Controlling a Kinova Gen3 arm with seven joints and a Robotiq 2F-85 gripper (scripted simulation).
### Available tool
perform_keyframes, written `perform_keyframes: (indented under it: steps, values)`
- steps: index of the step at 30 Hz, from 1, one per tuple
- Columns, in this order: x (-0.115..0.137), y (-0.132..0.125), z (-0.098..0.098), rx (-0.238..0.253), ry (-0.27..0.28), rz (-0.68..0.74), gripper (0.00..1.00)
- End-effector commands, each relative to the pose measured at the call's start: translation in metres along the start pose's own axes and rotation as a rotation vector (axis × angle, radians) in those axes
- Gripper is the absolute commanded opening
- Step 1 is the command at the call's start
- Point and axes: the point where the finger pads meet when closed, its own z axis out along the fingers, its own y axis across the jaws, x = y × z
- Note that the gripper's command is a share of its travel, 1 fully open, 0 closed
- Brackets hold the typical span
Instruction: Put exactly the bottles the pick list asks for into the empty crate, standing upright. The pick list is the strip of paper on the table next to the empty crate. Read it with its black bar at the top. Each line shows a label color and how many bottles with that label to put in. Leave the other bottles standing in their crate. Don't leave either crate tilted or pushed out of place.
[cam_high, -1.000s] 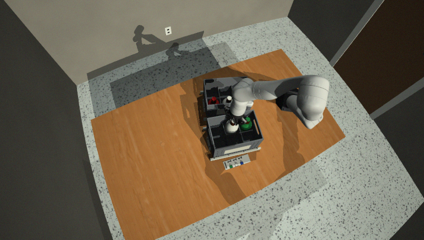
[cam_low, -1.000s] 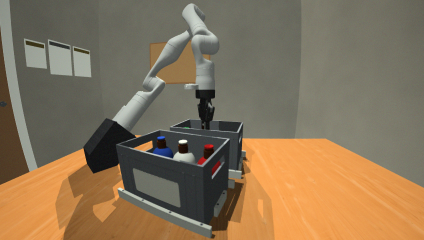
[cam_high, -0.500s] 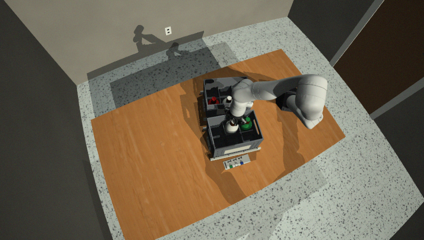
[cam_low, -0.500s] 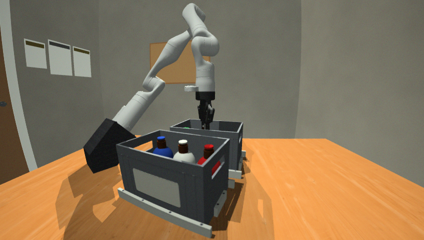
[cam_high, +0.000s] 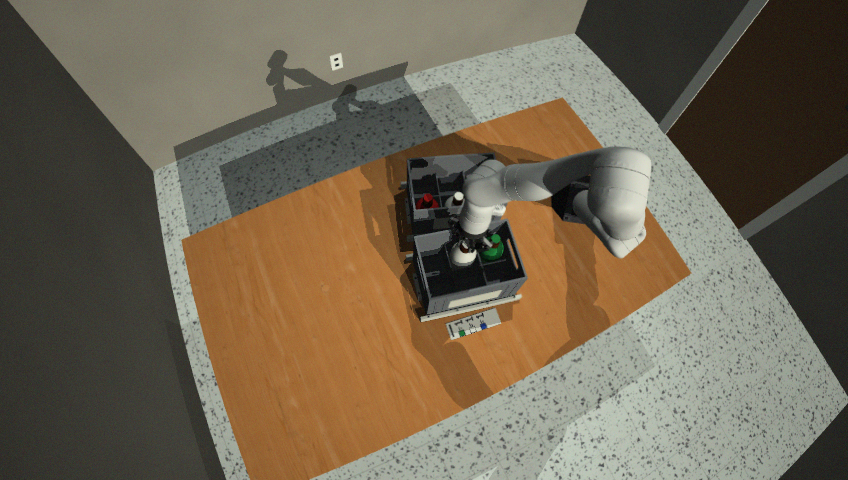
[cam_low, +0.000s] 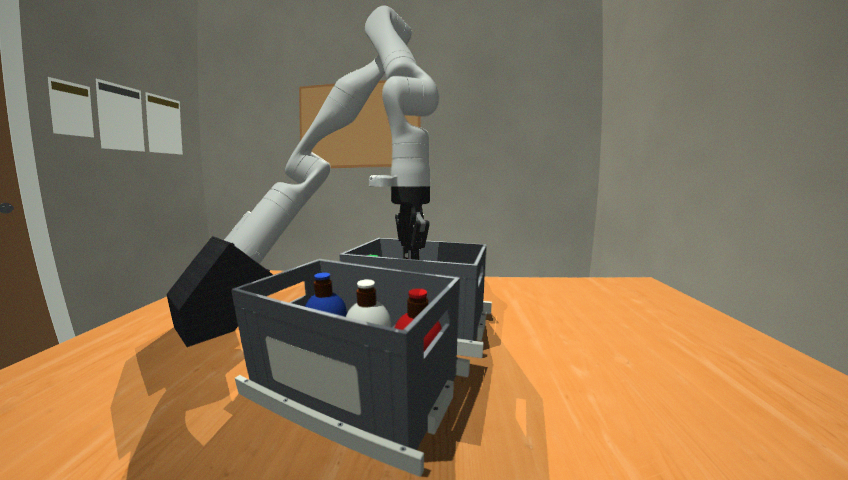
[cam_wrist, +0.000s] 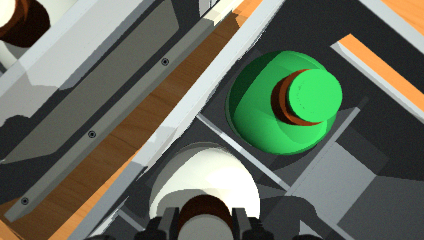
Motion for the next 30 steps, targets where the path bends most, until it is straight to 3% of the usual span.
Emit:
perform_keyframes:
  steps: [1,30]
  values:
    - [-0.0014,-0.0003,0.0028,0.001,-0.004,-0.003,0.1]
    - [-0.0005,-0.0001,0.0082,0.0,-0.001,-0.001,0.1]
